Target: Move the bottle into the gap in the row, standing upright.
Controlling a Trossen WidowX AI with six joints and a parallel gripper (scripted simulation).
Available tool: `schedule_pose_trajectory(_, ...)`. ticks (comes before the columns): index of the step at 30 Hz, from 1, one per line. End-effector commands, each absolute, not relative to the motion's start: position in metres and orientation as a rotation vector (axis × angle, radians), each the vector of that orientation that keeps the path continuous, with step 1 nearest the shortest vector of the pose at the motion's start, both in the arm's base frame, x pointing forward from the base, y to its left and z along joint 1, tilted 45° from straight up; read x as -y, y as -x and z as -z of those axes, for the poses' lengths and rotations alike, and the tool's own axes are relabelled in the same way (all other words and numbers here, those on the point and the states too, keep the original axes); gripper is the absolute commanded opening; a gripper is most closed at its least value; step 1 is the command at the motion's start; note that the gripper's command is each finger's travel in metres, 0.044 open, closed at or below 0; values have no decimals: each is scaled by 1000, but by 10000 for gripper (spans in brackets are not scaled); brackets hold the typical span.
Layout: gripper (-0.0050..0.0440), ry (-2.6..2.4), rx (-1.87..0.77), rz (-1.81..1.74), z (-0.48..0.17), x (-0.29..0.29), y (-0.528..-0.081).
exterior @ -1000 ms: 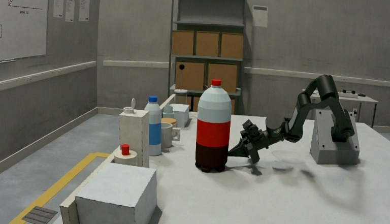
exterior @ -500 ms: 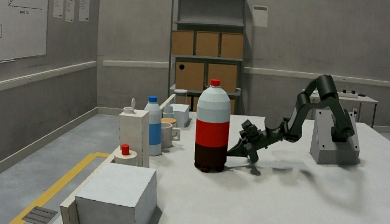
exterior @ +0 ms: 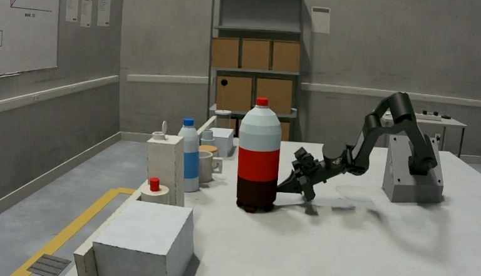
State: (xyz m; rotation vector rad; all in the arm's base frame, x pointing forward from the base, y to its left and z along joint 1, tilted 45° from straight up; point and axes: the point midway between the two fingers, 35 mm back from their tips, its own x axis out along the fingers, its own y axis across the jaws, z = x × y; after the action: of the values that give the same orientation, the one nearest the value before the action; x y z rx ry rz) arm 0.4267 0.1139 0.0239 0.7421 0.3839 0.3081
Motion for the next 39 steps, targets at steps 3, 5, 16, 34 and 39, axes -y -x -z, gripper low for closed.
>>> schedule_pose_trajectory(3,-50,-737,-360,-329,-34,-118,-433)
schedule_pose_trajectory(5,-50,-737,-360,-329,-34,-118,-433)
schedule_pose_trajectory(16,-50,-738,-360,-329,-35,-119,-435)
schedule_pose_trajectory(34,-50,-740,-353,-330,-40,-121,-439)
schedule_pose_trajectory(39,-50,-740,-350,-331,-41,-121,-440)
